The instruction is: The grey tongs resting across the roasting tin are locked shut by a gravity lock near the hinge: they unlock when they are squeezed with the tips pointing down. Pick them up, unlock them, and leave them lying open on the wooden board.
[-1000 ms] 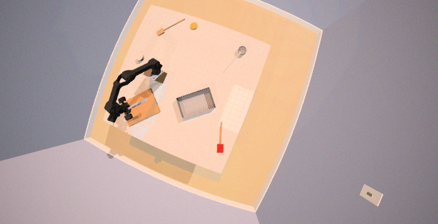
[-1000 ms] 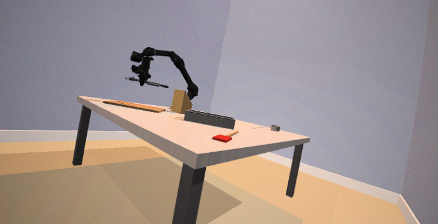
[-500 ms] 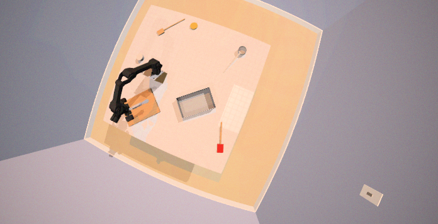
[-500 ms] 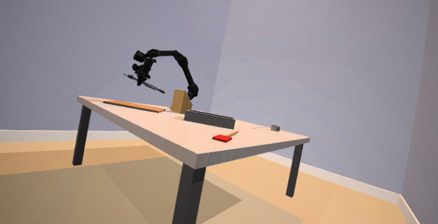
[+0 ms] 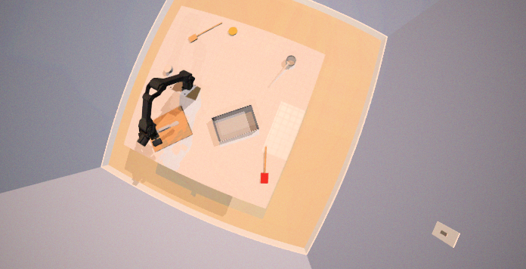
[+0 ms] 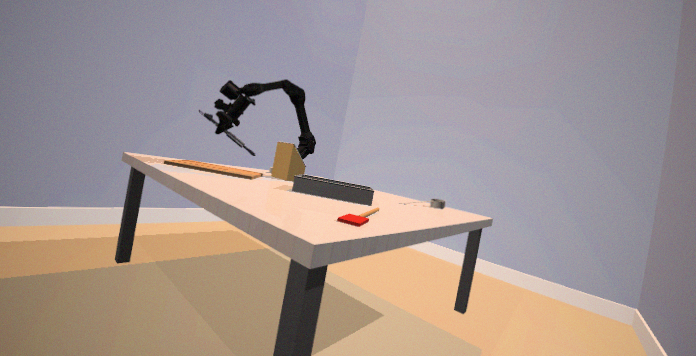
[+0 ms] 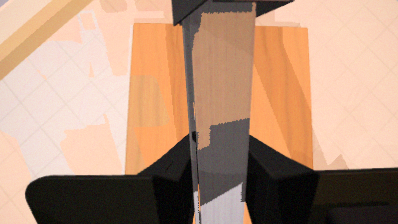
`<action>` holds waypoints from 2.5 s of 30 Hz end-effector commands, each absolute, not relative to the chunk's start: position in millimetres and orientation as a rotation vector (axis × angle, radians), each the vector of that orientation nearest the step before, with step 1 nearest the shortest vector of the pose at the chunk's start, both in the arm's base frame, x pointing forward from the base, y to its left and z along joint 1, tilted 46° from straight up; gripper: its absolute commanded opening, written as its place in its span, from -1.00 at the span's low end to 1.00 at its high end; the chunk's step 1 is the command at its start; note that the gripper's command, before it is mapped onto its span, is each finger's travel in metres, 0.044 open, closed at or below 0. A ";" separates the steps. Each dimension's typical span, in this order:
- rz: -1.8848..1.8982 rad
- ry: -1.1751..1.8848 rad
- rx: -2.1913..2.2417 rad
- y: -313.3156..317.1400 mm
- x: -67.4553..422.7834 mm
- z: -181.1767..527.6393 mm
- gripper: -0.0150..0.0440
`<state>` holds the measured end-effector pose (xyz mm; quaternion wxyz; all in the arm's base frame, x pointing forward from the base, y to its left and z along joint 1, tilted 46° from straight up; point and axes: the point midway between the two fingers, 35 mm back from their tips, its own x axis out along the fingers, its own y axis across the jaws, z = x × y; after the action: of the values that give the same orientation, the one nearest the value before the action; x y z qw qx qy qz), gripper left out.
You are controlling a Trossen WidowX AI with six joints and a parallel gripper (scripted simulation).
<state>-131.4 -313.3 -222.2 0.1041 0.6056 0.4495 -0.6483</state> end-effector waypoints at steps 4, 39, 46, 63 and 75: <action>-1.990 1.290 1.619 -319.2 -130.3 -217.3 -1.00; -2.278 1.015 0.950 -315.1 -113.7 -157.7 -1.00; -2.283 1.008 0.938 -314.5 -113.3 -156.0 -1.00; -2.283 1.008 0.938 -314.5 -113.3 -156.0 -1.00; -2.283 1.008 0.938 -314.5 -113.3 -156.0 -1.00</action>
<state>-112.7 -313.4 -157.0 0.2353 0.3456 0.3675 -0.8307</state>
